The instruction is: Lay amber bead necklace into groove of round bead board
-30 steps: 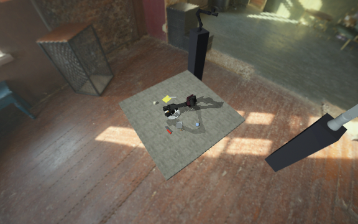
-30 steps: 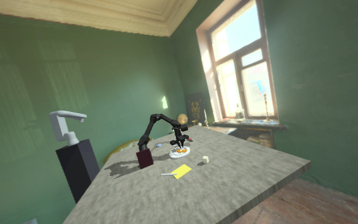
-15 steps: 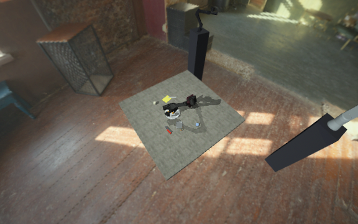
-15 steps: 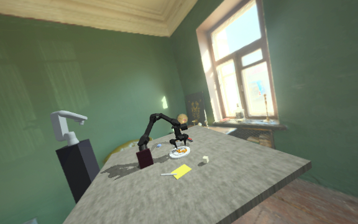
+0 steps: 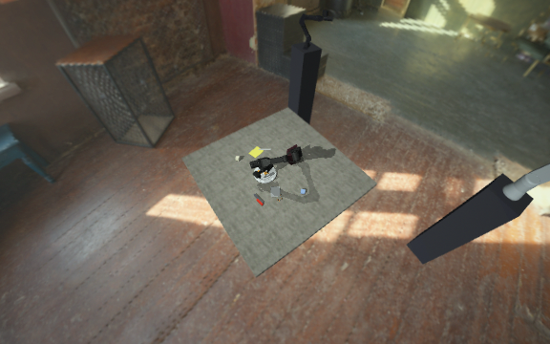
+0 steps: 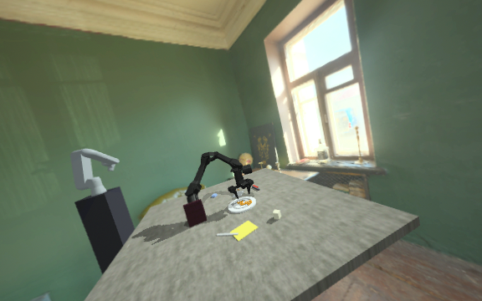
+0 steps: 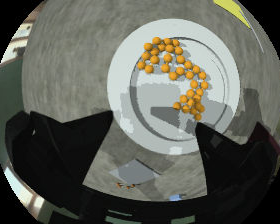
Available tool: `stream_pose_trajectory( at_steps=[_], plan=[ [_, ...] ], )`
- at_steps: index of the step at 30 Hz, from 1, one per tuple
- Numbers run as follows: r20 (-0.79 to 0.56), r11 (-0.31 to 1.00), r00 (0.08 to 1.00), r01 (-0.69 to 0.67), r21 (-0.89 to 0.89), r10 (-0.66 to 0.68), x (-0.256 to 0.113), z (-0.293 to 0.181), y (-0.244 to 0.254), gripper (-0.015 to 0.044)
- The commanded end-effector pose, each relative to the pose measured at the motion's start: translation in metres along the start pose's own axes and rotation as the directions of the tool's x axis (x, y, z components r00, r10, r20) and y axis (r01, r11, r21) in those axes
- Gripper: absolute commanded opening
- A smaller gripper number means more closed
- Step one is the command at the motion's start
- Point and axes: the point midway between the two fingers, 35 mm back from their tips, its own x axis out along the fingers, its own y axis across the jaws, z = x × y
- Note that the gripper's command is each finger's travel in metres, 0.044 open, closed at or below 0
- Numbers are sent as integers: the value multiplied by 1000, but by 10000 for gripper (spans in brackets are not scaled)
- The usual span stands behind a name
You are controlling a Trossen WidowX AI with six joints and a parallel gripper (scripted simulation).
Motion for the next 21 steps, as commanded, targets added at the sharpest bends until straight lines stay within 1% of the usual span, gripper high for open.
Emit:
stream_pose_trajectory(
  at_steps=[1,6,8,10,12,15,18,21],
  plan=[
    [3,1000,1000,0,-6,0,-1,0,0,440],
    [3,1000,1000,0,-6,0,-1,0,0,440],
    [3,998,1000,0,-66,0,-1,0,-1,387],
    [4,973,1000,1,-230,0,-3,1,-3,335],
    [4,914,1000,2,-405,0,-4,2,-5,282],
    [4,768,1000,3,-640,0,-6,4,-8,204],
    [4,564,1000,4,-826,0,-7,6,-11,125],
    [5,316,1000,5,-949,-1,-9,7,-15,120]
  ],
)
